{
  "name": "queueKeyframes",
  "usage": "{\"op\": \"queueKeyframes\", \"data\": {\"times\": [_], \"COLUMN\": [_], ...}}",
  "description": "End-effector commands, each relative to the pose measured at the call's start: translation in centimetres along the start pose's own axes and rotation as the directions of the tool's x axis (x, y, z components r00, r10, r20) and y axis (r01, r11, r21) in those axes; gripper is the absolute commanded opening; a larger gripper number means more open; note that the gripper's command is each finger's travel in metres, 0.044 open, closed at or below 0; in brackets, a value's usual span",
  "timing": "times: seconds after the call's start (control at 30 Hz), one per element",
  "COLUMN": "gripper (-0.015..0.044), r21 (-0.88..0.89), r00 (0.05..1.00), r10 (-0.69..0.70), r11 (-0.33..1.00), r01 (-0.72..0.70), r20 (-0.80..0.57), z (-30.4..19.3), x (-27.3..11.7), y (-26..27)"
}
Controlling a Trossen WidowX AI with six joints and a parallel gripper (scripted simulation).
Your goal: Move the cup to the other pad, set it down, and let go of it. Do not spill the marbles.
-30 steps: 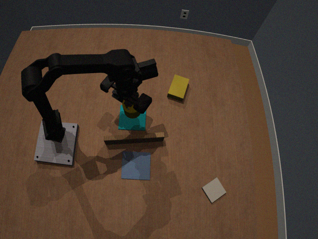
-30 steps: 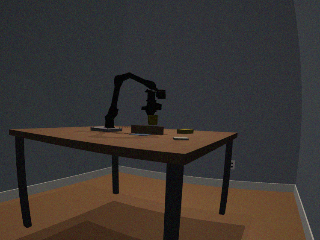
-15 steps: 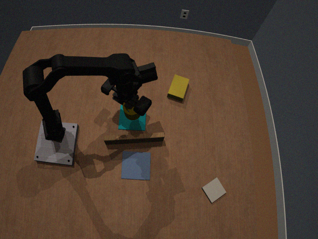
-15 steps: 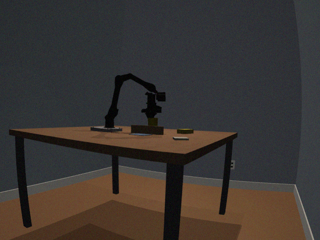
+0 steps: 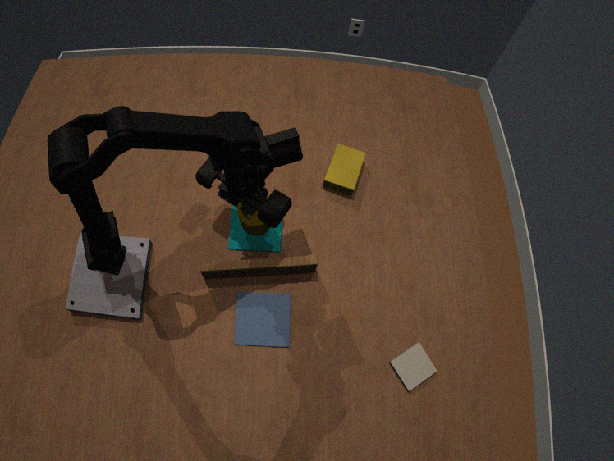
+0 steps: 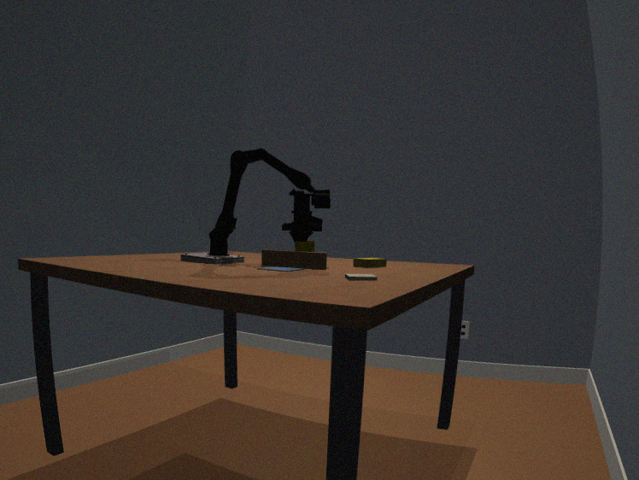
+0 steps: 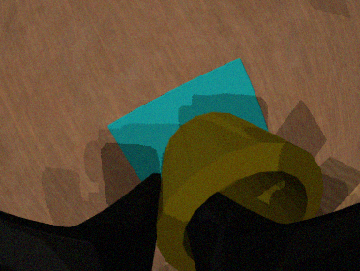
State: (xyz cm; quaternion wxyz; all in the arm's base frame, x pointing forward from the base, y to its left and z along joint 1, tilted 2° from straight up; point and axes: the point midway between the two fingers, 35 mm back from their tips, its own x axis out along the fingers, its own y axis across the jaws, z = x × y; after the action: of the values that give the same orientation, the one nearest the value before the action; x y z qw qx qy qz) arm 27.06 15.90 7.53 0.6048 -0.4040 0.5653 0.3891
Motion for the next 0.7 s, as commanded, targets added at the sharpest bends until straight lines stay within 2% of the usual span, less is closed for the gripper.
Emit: {"op": "queueKeyframes", "data": {"times": [0.0, 0.63, 0.67], "gripper": [0.0000, 0.0000, 0.0026], "r21": [0.005, 0.000, 0.000], "r00": [1.000, 1.000, 1.000], "r10": [0.002, 0.002, 0.002], "r11": [1.000, 1.000, 1.000], "r01": [-0.002, -0.002, -0.002], "r20": [-0.010, -0.003, -0.003], "z": [-0.21, -0.09, -0.09], "x": [0.88, 0.87, 0.87], "y": [0.07, 0.08, 0.08]}}
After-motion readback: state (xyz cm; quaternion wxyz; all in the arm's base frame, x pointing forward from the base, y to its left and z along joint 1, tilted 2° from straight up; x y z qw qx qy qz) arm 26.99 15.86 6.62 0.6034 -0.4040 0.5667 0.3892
